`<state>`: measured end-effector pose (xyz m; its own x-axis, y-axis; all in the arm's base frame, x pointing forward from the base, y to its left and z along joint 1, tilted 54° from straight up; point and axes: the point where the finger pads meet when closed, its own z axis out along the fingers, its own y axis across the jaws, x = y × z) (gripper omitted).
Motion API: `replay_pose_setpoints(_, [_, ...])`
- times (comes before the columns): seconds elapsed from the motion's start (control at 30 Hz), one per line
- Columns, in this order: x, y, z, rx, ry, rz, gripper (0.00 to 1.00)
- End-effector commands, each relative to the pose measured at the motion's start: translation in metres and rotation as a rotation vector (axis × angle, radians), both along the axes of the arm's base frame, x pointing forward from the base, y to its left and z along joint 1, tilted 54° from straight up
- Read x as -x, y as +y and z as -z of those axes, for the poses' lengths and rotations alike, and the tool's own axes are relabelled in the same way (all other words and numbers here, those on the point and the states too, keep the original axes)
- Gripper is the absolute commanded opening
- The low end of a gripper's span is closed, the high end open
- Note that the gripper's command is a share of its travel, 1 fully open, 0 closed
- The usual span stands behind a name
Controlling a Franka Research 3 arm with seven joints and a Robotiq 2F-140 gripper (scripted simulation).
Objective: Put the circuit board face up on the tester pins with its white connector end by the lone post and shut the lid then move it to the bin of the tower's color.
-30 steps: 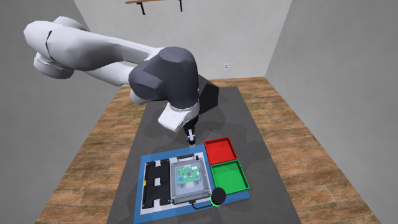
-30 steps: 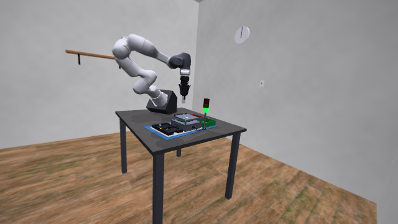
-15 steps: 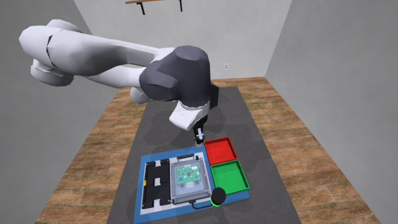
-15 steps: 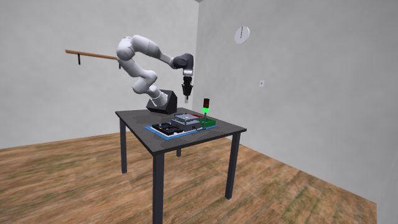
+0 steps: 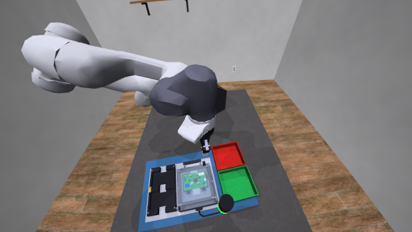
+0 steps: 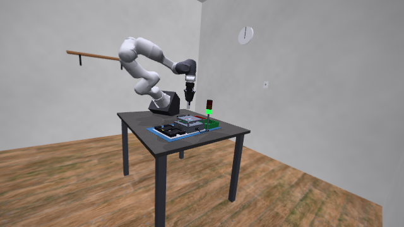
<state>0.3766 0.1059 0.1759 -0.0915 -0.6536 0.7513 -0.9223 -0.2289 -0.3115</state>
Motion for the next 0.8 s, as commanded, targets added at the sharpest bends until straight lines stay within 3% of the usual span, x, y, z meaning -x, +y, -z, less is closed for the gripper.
replay_pose_setpoints(0.0, [-0.009, -0.007, 0.010, -0.020, -0.023, 0.001, 0.00])
replay_pose_setpoints(0.77, [-0.015, -0.018, 0.019, -0.020, -0.023, 0.001, 0.00])
